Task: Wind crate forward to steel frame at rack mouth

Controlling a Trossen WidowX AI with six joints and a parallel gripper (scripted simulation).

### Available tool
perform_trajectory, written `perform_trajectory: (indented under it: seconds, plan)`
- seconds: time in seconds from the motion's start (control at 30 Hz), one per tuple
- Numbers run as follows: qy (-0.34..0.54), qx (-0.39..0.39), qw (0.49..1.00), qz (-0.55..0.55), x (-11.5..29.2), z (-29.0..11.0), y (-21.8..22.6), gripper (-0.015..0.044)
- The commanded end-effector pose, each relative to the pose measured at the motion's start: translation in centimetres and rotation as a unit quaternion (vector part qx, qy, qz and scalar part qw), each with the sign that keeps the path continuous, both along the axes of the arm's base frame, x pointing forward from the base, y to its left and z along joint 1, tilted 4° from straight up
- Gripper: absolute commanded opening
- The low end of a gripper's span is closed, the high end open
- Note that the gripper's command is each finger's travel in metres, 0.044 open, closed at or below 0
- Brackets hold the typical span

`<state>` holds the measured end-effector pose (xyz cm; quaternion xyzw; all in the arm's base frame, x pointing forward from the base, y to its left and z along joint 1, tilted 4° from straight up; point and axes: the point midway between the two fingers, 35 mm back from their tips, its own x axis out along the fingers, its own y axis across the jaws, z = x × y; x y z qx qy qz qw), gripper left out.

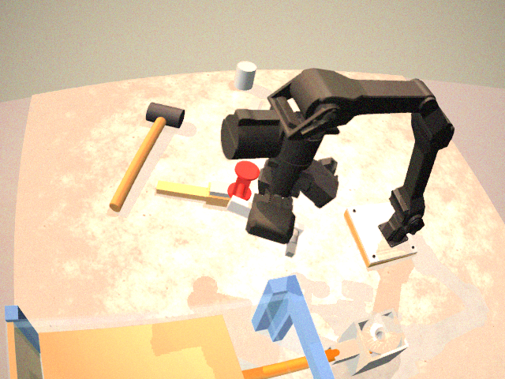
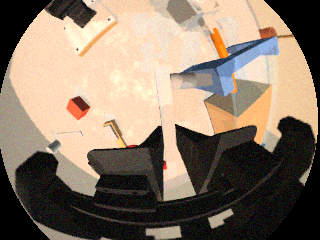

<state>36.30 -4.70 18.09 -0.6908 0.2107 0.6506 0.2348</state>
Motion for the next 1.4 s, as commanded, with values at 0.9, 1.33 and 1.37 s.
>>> perform_trajectory:
  seconds: [0.9,1.33,1.37]
  plan:
    - [-0.016,0.043,0.912,-0.407,-0.8,1.1,6.5,0.0000]
    - [-0.007,0.061,0.825,-0.562,-1.6,1.4,9.0,0.0000]
    - [-0.006,0.062,0.817,-0.573,-1.7,1.4,9.3,0.0000]
